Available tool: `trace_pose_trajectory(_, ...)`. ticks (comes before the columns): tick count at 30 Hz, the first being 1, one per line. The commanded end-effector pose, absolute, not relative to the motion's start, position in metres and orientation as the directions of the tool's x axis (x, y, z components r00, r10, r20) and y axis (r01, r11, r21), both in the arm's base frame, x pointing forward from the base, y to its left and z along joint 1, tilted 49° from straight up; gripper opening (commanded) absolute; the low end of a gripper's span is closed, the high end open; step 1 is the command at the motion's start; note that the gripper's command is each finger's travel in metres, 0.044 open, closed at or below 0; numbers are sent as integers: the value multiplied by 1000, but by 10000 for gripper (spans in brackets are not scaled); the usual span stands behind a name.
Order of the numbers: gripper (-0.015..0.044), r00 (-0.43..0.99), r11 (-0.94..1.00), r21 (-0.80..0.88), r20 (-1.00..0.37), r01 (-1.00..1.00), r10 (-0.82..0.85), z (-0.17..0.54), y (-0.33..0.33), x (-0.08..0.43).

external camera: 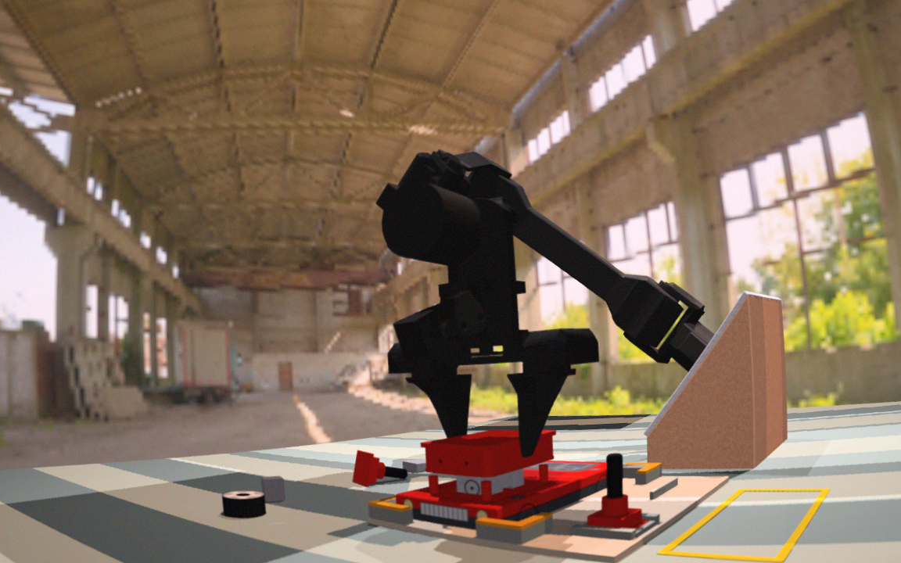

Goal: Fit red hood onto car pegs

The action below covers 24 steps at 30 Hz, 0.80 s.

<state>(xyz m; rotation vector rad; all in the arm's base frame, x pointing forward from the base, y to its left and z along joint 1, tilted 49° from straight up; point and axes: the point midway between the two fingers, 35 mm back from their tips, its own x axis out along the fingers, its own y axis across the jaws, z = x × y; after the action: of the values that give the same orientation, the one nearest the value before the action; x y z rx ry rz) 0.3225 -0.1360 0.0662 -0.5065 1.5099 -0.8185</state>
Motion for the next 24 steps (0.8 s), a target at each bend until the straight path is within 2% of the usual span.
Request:
trace_pose_trajectory(1,0,-120,645,-748,-662,152,-740,65,-137,323)
trace_pose_trajectory(24,0,-120,645,-749,-662,152,-740,60,-144,322)
